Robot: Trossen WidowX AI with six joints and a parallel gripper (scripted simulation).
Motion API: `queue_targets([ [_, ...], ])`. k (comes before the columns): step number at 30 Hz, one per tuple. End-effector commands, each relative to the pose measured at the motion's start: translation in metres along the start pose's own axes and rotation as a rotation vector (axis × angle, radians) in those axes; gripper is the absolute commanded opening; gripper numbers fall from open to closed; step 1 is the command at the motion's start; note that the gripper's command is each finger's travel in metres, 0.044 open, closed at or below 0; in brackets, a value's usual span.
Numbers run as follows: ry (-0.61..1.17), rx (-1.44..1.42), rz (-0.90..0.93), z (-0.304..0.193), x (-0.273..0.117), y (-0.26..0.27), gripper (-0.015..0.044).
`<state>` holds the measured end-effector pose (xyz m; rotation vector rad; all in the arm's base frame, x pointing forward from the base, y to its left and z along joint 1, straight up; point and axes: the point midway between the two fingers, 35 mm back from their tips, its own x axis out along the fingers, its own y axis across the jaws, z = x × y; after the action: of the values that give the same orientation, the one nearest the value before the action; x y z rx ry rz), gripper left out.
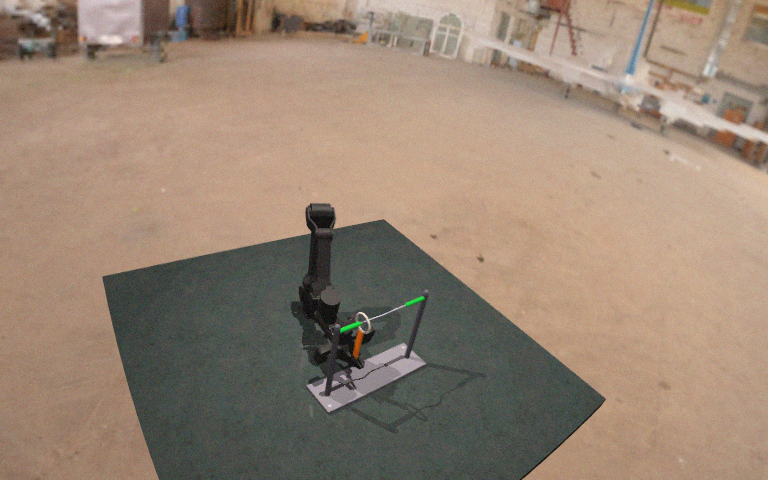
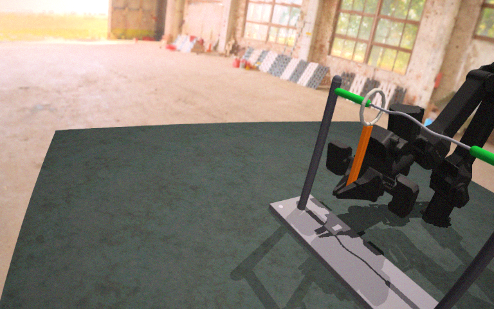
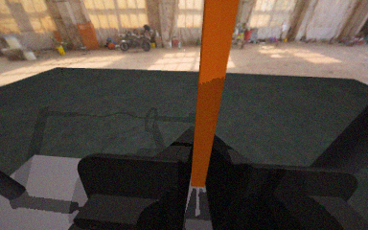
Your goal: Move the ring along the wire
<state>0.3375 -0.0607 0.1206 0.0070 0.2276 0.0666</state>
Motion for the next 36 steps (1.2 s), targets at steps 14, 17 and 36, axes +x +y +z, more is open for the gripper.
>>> queue_targets([
  [14, 0.240, 0.063, -0.024, 0.001, -0.033, 0.024, -0.0150],
  [17, 0.290, 0.090, -0.032, 0.002, -0.039, 0.031, -0.0150],
  [36, 0.598, 0.253, -0.052, 0.019, -0.078, 0.073, -0.0150],
])
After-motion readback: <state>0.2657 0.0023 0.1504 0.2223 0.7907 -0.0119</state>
